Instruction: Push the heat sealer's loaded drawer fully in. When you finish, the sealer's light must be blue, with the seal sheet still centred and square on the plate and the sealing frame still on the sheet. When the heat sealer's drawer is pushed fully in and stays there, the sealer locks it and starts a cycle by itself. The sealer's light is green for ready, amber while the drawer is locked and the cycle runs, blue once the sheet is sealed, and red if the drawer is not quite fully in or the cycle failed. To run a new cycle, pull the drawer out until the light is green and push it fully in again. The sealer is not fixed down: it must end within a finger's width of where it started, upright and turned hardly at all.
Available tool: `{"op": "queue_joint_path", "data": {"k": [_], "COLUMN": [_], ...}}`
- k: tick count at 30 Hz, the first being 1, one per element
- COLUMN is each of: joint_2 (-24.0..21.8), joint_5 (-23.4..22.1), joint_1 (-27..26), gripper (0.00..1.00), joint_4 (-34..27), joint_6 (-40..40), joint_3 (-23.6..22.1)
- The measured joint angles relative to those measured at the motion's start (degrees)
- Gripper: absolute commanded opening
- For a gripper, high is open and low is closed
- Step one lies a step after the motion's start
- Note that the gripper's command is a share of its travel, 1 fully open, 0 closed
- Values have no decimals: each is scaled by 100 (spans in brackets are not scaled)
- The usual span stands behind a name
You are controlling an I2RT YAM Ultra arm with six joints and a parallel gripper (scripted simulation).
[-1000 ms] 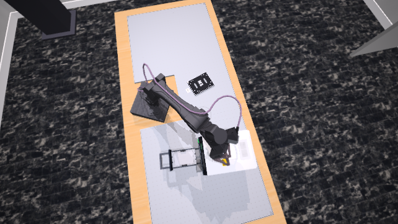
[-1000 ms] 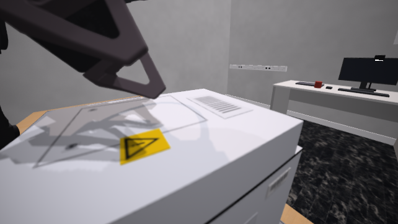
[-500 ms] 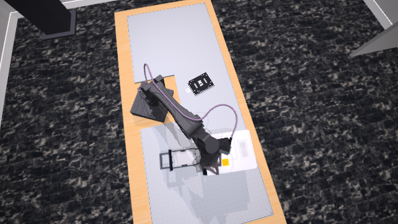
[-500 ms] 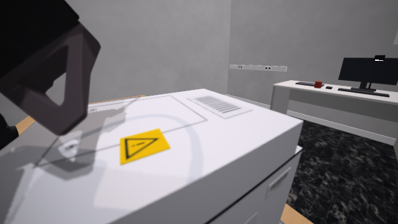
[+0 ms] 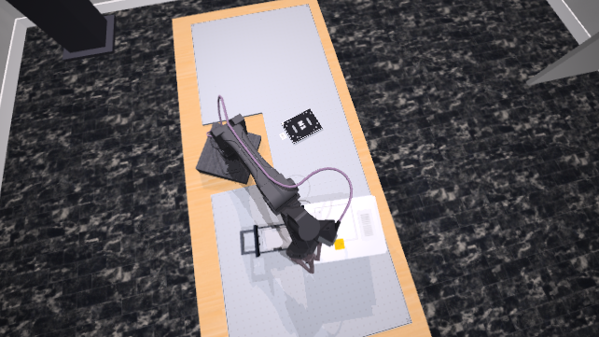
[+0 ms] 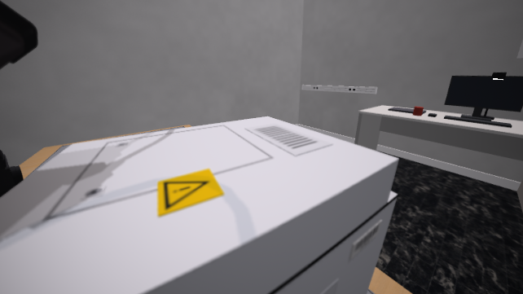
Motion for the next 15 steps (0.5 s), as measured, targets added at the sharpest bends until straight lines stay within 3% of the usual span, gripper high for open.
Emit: {"op": "queue_joint_path", "data": {"k": [11,15], "joint_2": [0,192], "joint_5": [-72,-24], "joint_1": [-407,-525], "gripper": [45,45], "joint_4": [-149,-520], "joint_6": [46,162], "joint_3": [4,365]}}
